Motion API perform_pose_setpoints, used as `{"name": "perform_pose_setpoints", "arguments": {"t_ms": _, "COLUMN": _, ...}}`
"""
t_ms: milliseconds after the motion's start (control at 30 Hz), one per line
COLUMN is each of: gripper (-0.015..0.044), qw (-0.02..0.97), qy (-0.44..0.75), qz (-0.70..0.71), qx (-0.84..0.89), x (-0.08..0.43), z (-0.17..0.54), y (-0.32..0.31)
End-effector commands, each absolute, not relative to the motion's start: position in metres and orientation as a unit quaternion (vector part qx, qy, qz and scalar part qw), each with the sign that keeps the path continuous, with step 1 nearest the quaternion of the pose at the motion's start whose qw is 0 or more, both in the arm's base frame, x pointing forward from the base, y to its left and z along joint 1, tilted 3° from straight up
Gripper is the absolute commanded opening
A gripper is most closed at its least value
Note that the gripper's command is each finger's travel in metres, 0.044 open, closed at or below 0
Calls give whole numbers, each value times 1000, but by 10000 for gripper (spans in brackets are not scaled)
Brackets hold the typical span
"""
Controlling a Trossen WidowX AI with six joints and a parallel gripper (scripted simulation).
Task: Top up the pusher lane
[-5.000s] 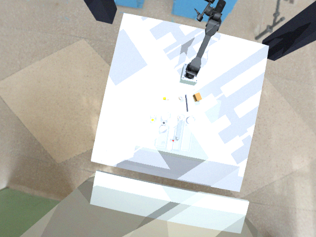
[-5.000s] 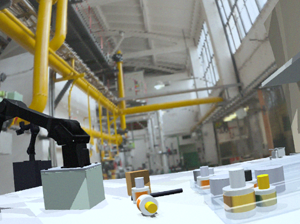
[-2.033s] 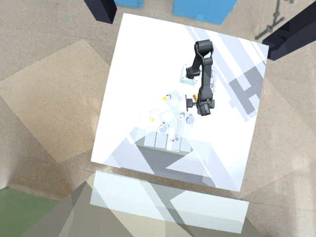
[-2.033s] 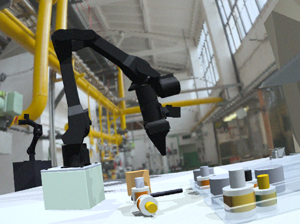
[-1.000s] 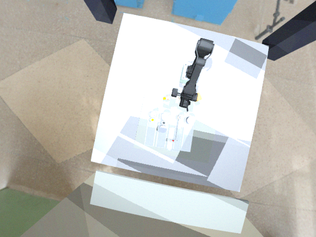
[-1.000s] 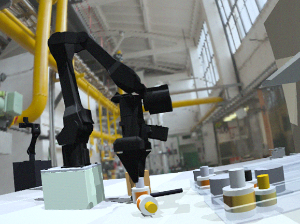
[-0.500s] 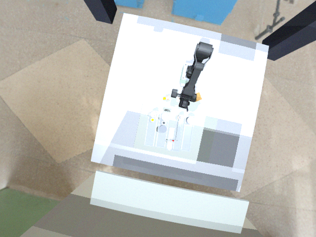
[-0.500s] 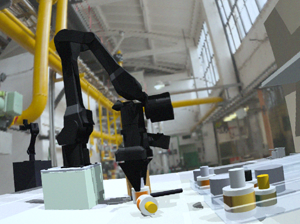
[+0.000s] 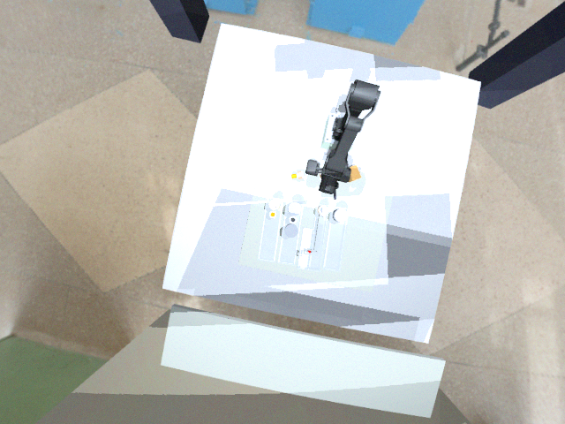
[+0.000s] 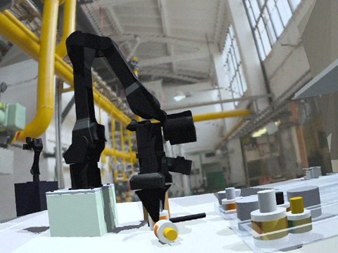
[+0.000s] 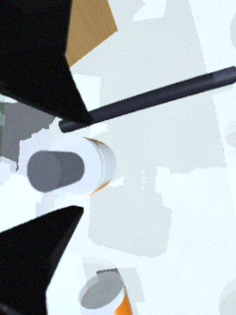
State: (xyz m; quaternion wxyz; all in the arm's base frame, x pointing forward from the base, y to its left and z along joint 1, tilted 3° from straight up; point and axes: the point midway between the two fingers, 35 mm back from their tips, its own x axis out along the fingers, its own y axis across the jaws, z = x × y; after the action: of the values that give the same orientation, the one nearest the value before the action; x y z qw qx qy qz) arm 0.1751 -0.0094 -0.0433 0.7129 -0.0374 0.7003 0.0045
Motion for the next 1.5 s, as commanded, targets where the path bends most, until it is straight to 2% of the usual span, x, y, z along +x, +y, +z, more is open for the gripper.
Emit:
{"name": "perform_pose_setpoints", "arguments": {"t_ms": 0, "gripper": 204, "qw": 713, "qy": 700, "qz": 5, "qx": -40, "x": 175, "z": -44, "y": -10}}
{"name": "perform_pose_setpoints", "arguments": {"t_ms": 33, "gripper": 177, "qw": 713, "qy": 700, "qz": 5, "qx": -40, "x": 175, "z": -44, "y": -10}}
{"name": "perform_pose_setpoints", "arguments": {"t_ms": 233, "gripper": 138, "qw": 713, "qy": 700, "qz": 5, "qx": -40, "x": 175, "z": -44, "y": -10}}
{"name": "perform_pose_setpoints", "arguments": {"t_ms": 400, "gripper": 6, "qw": 713, "qy": 700, "qz": 5, "qx": -40, "x": 180, "z": -30, "y": -9}}
{"name": "perform_pose_setpoints", "arguments": {"t_ms": 433, "gripper": 0, "qw": 713, "qy": 700, "qz": 5, "qx": -40, "x": 182, "z": -25, "y": -9}}
{"name": "perform_pose_setpoints", "arguments": {"t_ms": 900, "gripper": 0, "qw": 714, "qy": 699, "qz": 5, "qx": -40, "x": 184, "z": 60, "y": -5}}
{"name": "perform_pose_setpoints", "arguments": {"t_ms": 1100, "gripper": 0, "qw": 714, "qy": 699, "qz": 5, "qx": -40, "x": 186, "z": 60, "y": -5}}
{"name": "perform_pose_setpoints", "arguments": {"t_ms": 1467, "gripper": 0, "qw": 714, "qy": 698, "qz": 14, "qx": -49, "x": 225, "z": 48, "y": 3}}
